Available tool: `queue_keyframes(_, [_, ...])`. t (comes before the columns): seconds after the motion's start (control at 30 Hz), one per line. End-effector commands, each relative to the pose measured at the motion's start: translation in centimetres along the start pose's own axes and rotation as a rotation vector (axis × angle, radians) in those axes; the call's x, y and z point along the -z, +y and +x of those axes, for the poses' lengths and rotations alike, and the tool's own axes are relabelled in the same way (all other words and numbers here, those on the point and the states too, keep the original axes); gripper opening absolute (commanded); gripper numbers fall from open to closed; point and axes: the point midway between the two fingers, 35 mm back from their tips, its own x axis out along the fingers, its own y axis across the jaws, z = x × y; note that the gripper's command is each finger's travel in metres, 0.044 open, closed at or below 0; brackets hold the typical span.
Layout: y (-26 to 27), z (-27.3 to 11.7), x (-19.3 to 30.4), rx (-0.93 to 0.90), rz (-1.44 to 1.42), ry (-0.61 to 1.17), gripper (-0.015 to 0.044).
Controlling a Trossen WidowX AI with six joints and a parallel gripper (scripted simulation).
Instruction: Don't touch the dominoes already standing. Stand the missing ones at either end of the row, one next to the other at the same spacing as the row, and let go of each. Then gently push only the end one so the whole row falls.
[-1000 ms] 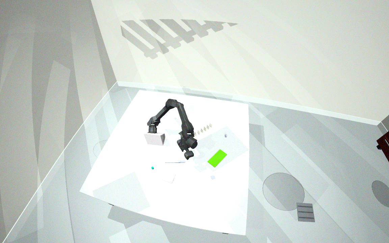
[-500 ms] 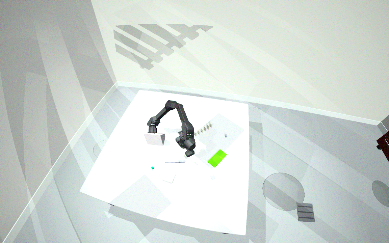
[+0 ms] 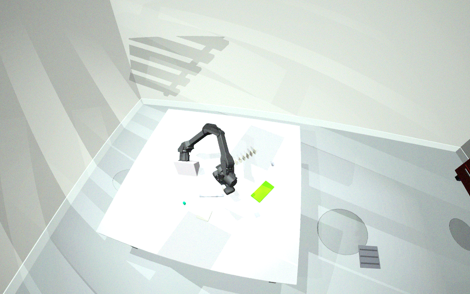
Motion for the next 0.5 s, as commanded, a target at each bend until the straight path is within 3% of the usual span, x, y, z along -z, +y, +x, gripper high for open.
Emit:
queue_keyframes(0.0, [0.16, 0.95, 0.04, -0.007, 0.006, -0.003, 0.044])
queue_keyframes(0.13, [0.18, 1.36, 0.04, -0.008, 0.006, -0.004, 0.044])
queue_keyframes(0.47, [0.18, 1.36, 0.04, -0.008, 0.006, -0.004, 0.0177])
